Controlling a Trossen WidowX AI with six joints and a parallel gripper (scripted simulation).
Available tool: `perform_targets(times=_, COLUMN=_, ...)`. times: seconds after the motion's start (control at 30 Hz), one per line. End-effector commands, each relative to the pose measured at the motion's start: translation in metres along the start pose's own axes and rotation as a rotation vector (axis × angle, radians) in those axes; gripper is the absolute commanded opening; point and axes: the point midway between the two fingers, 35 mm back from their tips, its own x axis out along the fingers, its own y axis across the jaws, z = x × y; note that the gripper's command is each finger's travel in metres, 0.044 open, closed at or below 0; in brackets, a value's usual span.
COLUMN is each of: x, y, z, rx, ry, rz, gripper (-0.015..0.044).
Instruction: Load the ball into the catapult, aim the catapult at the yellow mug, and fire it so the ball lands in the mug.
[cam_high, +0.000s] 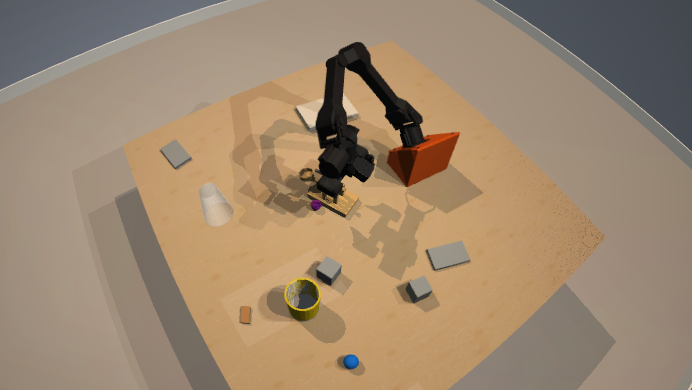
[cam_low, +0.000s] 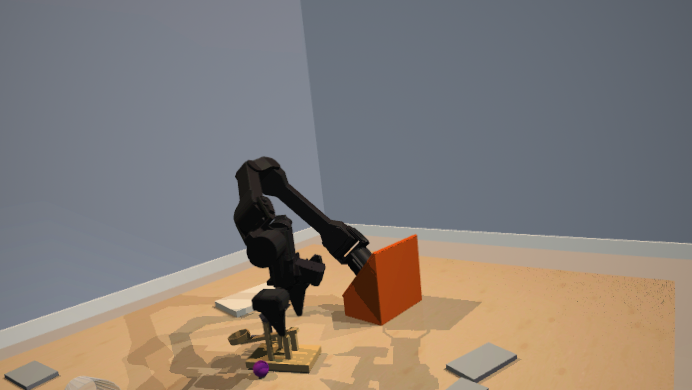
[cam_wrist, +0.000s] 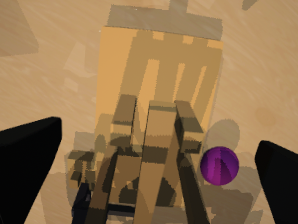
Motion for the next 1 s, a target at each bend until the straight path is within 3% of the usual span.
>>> perform_targets(times=0.0, x=0.009, y=0.001, z=0.0, rx=-0.009, ry=0.004, rz=0.004, gripper=0.044)
perform_targets(times=0.97, x=0.053, y=0.002, z=-0.001, rx=-0.009, ry=0.007, rz=0.006, gripper=0.044)
